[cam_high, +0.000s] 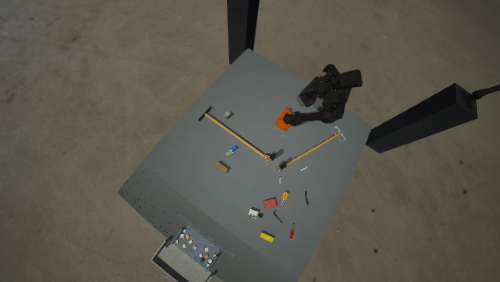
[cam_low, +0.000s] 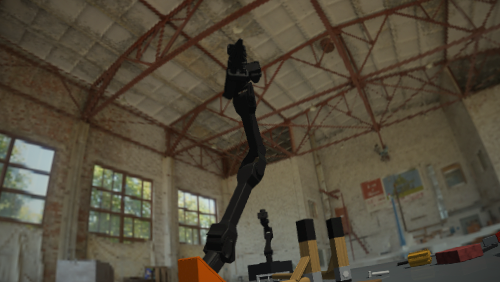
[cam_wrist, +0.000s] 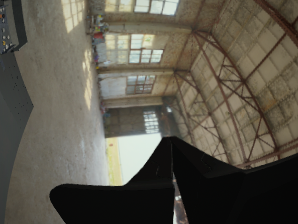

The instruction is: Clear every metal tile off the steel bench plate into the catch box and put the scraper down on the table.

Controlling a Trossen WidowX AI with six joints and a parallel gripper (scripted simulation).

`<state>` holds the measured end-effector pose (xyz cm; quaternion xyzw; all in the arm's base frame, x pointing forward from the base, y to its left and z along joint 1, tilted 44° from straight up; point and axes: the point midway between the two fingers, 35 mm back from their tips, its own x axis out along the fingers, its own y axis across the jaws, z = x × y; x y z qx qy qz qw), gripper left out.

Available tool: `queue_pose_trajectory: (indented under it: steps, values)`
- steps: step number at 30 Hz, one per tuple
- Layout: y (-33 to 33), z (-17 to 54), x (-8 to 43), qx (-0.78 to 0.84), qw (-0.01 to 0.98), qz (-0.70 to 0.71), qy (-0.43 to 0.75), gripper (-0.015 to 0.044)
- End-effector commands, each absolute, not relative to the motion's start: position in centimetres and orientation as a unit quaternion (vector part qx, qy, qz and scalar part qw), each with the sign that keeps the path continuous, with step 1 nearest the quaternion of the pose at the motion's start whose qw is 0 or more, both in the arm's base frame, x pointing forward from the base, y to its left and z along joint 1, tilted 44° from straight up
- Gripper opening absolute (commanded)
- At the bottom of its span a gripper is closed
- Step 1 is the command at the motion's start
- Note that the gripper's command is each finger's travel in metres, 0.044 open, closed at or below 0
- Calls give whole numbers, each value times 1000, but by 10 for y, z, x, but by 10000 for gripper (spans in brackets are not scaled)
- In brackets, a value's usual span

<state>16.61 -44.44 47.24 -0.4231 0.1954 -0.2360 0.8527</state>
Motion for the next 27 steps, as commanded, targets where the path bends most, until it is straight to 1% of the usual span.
queue_pose_trajectory:
  steps: [1,27]
  values:
    - [-448,468,175,-410,861,-234,191,0]
    - [-451,444,246,-321,914,-197,148,0]
